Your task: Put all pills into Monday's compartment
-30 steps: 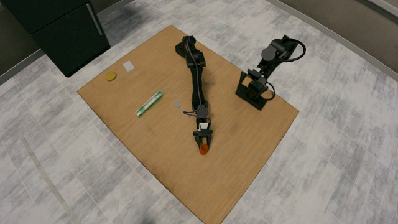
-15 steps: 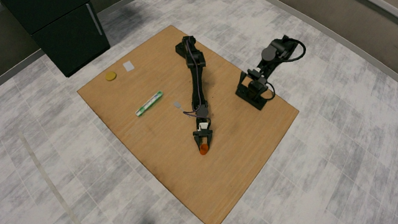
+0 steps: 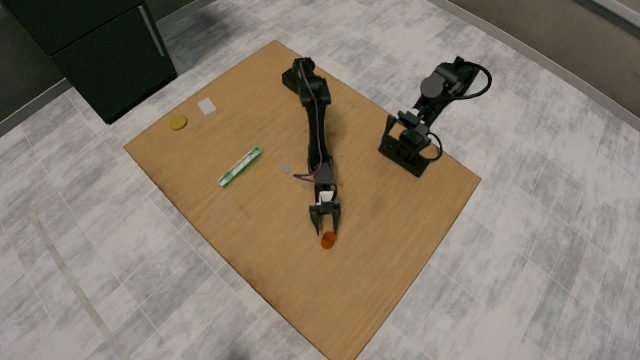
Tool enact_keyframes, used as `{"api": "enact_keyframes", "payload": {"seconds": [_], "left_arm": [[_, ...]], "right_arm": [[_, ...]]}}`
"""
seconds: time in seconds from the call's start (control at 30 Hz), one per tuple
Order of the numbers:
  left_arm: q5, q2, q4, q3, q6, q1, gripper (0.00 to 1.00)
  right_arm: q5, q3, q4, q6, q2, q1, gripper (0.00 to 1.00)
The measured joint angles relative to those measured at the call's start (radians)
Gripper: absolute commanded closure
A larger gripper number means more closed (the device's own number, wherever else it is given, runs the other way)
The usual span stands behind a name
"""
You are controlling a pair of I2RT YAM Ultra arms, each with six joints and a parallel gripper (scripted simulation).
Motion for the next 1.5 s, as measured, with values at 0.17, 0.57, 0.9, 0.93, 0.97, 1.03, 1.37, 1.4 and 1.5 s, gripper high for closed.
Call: {"api": "enact_keyframes", "payload": {"seconds": [0.17, 0.57, 0.9, 0.93, 0.97, 1.03, 1.37, 1.4, 1.5], "left_arm": [[0.0, 0.0, 0.0, 0.0, 0.0, 0.0, 0.0], [0.0, 0.0, 0.0, 0.0, 0.0, 0.0, 0.0], [0.0, 0.0, 0.0, 0.0, 0.0, 0.0, 0.0], [0.0, 0.0, 0.0, 0.0, 0.0, 0.0, 0.0], [0.0, 0.0, 0.0, 0.0, 0.0, 0.0, 0.0], [0.0, 0.0, 0.0, 0.0, 0.0, 0.0, 0.0], [0.0, 0.0, 0.0, 0.0, 0.0, 0.0, 0.0], [0.0, 0.0, 0.0, 0.0, 0.0, 0.0, 0.0], [0.0, 0.0, 0.0, 0.0, 0.0, 0.0, 0.0]], "right_arm": [[0.006, -0.215, 0.083, 0.002, -0.106, 0.003, 0.44], [0.015, -0.319, 0.168, 0.002, -0.174, 0.006, 0.44], [0.051, -0.481, 0.208, 0.004, -0.325, -0.025, 0.44], [0.054, -0.499, 0.212, 0.004, -0.341, -0.027, 0.44], [0.058, -0.519, 0.214, 0.004, -0.359, -0.031, 0.44], [0.067, -0.566, 0.216, 0.004, -0.403, -0.037, 0.44], [0.125, -0.813, 0.199, 0.004, -0.726, -0.117, 0.44], [0.131, -0.823, 0.2, 0.004, -0.751, -0.126, 0.44], [0.14, -0.862, 0.178, 0.004, -0.825, -0.144, 0.44]]}}
